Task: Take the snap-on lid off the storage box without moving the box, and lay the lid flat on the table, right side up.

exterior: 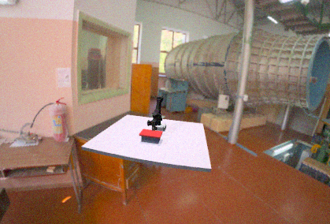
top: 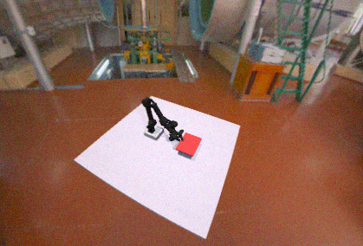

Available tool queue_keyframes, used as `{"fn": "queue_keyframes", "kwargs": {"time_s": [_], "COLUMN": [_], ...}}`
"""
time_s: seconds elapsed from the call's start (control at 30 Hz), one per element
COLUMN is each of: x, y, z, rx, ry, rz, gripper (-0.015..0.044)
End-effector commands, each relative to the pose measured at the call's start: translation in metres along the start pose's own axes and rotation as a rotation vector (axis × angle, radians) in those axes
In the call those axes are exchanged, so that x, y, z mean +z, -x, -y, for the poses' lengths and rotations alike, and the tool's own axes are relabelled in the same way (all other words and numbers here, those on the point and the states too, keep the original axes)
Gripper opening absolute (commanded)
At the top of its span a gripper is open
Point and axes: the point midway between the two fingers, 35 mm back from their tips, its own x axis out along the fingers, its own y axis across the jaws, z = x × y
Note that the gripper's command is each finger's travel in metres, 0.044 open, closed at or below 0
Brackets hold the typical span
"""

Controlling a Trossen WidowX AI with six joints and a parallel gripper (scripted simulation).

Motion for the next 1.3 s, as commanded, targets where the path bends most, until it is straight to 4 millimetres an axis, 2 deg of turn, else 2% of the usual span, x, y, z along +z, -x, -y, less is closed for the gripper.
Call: {"fn": "queue_keyframes", "kwargs": {"time_s": [0.0,0.2,0.33,1.27], "x": [0.0000,0.0000,0.0000,0.0000], "y": [-0.0008,-0.0008,-0.0008,0.0036], "z": [-0.0002,-0.0002,-0.0002,-0.0043], "rx": [0.001,0.001,0.001,0.002], "ry": [-0.003,-0.003,-0.003,-0.001], "rz": [0.000,0.000,0.000,0.000], "gripper": [0.0130,0.0090,0.0000,0.0000]}}
